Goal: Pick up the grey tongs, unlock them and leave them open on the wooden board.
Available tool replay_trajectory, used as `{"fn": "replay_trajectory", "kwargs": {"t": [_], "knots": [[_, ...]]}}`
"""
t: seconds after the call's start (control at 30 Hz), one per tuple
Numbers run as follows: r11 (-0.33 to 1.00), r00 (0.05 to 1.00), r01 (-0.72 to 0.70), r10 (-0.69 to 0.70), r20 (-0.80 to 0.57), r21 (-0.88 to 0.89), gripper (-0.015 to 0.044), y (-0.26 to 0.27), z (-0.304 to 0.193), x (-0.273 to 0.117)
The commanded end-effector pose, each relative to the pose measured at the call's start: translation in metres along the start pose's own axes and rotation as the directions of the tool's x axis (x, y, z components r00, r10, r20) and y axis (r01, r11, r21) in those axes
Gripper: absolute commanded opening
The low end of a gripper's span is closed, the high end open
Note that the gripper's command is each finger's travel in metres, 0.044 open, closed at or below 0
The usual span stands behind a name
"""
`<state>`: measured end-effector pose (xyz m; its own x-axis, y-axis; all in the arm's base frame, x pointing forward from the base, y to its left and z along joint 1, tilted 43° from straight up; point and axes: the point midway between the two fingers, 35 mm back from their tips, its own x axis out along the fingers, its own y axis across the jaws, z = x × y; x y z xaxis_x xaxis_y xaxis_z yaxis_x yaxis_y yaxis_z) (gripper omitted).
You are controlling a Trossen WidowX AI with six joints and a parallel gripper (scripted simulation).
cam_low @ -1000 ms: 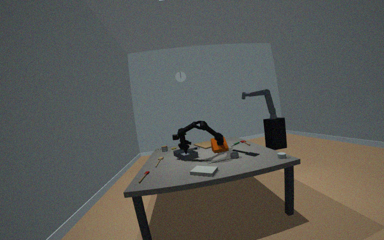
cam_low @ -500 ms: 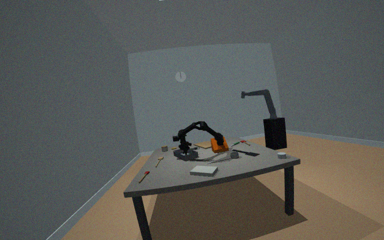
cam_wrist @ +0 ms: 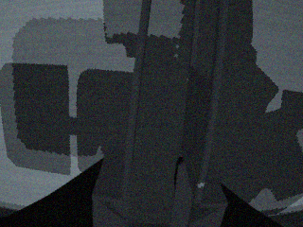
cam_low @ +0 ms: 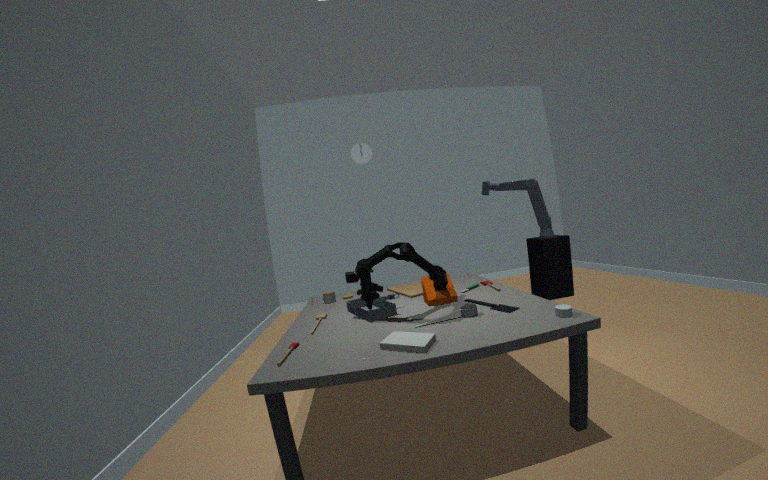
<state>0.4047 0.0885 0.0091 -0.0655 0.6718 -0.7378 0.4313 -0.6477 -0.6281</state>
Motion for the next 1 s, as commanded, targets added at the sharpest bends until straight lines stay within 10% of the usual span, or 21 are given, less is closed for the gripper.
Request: {"fn": "replay_trajectory", "kwargs": {"t": [0.0,0.27,0.5,0.97], "knots": [[1.0,1.0,0.0,0.0,0.0,-0.001,0.0078,0.0,0.0,0.0],[1.0,1.0,0.0,0.0,0.0,-0.001,0.0025,0.0,0.0,0.0],[1.0,1.0,-0.001,0.001,0.0,0.0,-0.015,0.001,-0.001,-0.008],[1.0,1.0,0.002,-0.002,0.001,0.01,-0.015,0.001,0.0,-0.079]]}}
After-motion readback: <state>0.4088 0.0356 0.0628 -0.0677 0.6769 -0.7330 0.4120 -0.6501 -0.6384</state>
